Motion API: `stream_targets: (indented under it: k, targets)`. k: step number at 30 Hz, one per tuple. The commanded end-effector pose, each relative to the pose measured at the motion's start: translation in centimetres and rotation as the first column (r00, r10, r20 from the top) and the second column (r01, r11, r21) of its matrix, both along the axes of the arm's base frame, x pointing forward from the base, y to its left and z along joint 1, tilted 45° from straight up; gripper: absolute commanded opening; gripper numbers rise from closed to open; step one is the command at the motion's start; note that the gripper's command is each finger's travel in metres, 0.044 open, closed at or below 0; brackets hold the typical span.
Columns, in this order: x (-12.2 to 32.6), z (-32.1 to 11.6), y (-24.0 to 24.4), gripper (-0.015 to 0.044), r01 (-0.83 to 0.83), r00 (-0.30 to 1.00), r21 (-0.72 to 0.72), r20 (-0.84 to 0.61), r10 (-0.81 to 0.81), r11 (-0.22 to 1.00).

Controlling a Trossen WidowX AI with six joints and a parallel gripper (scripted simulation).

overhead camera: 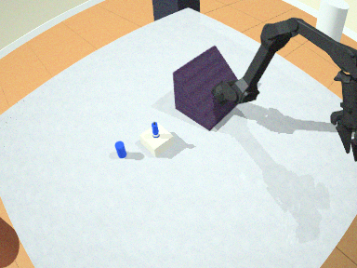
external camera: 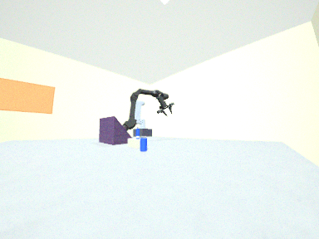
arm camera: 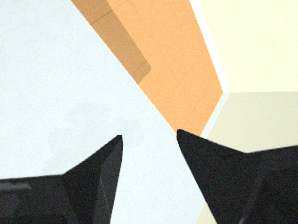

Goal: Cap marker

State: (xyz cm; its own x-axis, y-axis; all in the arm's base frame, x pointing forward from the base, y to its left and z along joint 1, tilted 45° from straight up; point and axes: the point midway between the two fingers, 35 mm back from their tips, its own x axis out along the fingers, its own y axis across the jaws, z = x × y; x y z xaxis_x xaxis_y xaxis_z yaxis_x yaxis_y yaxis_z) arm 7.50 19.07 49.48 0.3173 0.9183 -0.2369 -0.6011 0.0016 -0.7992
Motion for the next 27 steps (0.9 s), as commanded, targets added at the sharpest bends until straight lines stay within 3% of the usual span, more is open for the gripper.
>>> stream_targets:
  k: [1,6,15,27]
  targets:
    - [3.9,-2.5,2.0,0.0244,0.086,0.994,-0.106,-0.053,-0.092,0.991]
    - [10.2,-6.8,3.3,0.0244,0.181,0.968,-0.26,-0.122,-0.218,0.948]
    - [20.0,-14.5,1.0,0.0244,0.271,0.871,-0.463,-0.256,-0.419,0.844]
    - [31.2,-27.4,-11.4,0.0244,0.316,0.528,-0.624,-0.51,-0.679,0.714]
